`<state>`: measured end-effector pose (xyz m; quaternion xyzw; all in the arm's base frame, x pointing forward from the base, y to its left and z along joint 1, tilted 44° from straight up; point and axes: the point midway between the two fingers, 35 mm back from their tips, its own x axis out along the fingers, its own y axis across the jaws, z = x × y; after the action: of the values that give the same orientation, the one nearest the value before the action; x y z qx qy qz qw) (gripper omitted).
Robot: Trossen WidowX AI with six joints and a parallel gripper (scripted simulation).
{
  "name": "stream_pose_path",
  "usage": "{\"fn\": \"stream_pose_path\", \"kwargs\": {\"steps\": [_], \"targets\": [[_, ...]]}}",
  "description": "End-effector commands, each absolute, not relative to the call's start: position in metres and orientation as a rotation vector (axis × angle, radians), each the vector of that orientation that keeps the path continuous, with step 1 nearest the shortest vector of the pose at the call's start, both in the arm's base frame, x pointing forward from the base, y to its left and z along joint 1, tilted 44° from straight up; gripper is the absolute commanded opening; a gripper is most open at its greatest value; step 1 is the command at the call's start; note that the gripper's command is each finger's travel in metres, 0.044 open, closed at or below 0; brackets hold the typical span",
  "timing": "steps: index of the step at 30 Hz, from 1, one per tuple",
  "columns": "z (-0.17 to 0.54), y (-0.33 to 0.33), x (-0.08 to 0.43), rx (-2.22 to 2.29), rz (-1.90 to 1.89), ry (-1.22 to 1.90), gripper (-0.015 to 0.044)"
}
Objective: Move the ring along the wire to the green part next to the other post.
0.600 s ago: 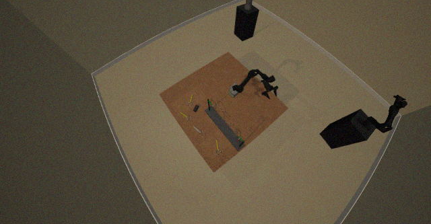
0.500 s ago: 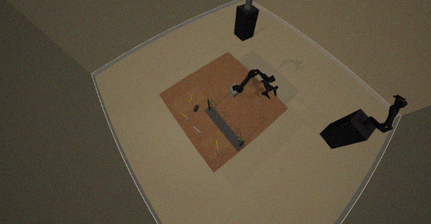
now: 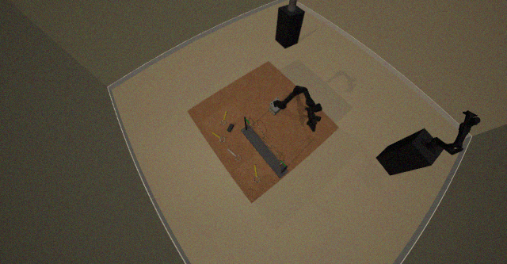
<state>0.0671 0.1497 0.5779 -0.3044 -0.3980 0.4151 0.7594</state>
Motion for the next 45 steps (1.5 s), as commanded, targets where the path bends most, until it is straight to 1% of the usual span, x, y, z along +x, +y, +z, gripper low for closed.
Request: {"fn": "stream_pose_path", "kwargs": {"steps": [1,12,23,31,40,45], "targets": [[0.578,0.18,0.106,-0.508,0.91,-0.685,0.016],[0.543,0.274,0.191,-0.115,0.837,-0.245,0.016],[0.476,0.366,0.239,0.23,0.644,0.058,0.016],[0.424,0.418,0.25,0.484,0.438,0.154,0.016],[0.352,0.47,0.23,0.779,0.192,0.155,0.016],[0.346,0.473,0.228,0.8,0.175,0.149,0.016]]}}
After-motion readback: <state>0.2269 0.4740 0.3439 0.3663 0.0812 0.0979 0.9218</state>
